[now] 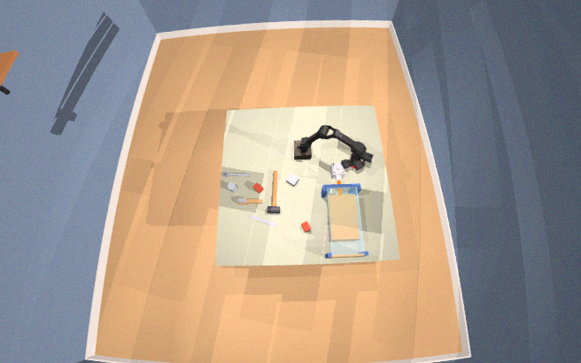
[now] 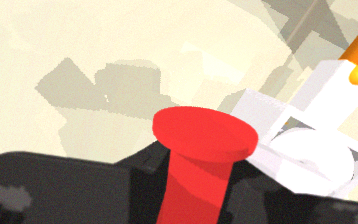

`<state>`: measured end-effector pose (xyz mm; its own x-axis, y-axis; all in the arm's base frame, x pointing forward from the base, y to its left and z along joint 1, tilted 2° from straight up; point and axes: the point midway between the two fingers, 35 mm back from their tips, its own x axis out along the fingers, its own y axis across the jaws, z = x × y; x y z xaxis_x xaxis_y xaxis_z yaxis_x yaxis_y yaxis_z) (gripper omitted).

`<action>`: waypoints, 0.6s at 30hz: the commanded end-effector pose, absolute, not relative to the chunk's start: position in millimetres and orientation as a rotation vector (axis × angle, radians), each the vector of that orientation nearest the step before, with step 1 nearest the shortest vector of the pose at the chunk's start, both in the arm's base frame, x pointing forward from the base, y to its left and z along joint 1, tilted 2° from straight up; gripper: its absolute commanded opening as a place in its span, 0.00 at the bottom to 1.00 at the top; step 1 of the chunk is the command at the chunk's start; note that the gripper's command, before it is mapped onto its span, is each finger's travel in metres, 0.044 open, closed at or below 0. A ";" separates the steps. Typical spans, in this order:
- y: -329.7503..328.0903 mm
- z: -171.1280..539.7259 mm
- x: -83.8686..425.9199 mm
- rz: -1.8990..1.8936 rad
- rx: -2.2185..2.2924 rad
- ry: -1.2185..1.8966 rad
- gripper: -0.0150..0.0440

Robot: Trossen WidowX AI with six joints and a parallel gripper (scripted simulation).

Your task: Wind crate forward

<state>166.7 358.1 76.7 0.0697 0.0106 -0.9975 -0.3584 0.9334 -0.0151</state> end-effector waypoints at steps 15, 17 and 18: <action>346.8 73.7 126.0 0.296 -0.316 1.527 0.25; 345.5 73.6 123.6 0.296 -0.316 1.527 0.25; 345.0 73.6 122.8 0.296 -0.316 1.527 0.25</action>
